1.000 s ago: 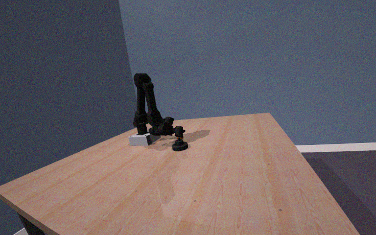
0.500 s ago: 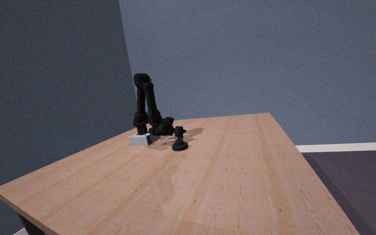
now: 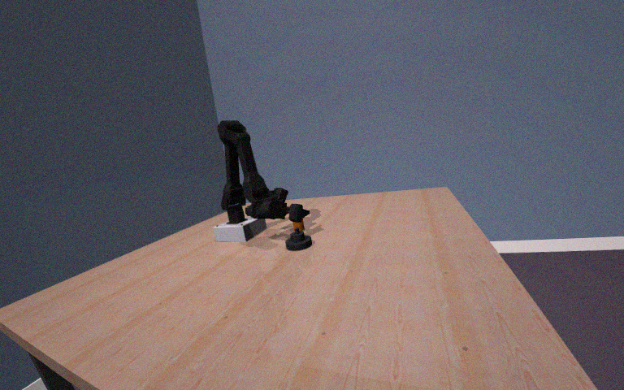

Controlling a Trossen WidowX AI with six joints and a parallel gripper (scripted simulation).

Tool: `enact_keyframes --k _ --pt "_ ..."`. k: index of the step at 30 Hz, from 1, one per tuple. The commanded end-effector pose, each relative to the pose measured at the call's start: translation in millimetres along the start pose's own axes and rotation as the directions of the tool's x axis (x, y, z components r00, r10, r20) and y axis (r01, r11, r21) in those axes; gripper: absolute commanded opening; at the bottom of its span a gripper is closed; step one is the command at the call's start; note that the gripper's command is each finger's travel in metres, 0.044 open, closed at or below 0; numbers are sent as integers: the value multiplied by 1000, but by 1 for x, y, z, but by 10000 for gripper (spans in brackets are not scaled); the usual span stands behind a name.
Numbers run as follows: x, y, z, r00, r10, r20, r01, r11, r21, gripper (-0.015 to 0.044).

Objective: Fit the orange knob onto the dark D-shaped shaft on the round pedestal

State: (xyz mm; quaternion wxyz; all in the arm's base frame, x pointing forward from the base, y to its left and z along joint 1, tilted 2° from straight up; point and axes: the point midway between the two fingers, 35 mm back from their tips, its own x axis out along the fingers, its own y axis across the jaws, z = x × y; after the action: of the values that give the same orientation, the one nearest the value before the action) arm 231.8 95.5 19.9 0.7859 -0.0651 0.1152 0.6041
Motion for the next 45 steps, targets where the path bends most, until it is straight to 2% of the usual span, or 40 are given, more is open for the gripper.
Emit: enact_keyframes --k 1,4,9,12,15,18,21,23,37,39,41,45 --pt "-10 -4 33 1000 -7 0 7 1000 -30 440" --pt "-16 0 54 1000 -7 0 7 1000 -31 440" --pt "-15 0 55 1000 -2 -16 1 1000 -25 440" --pt "-2 -2 48 968 69 -243 -59 997 50 440" --pt "5 -1 45 845 127 -519 -79 990 113 440" --pt "2 1 51 651 122 -749 -53 992 116 440" --pt "-8 1 70 417 42 -908 -12 999 41 440" --pt "-15 1 82 312 -17 -950 2 1000 -17 440" --pt "-16 1 84 299 -25 -954 18 1000 -20 440" --pt "-16 1 83 299 -25 -954 132 991 15 440" --pt "-16 1 83 299 -25 -954 307 949 71 440" --pt "-15 2 81 299 -25 -954 619 766 174 440"
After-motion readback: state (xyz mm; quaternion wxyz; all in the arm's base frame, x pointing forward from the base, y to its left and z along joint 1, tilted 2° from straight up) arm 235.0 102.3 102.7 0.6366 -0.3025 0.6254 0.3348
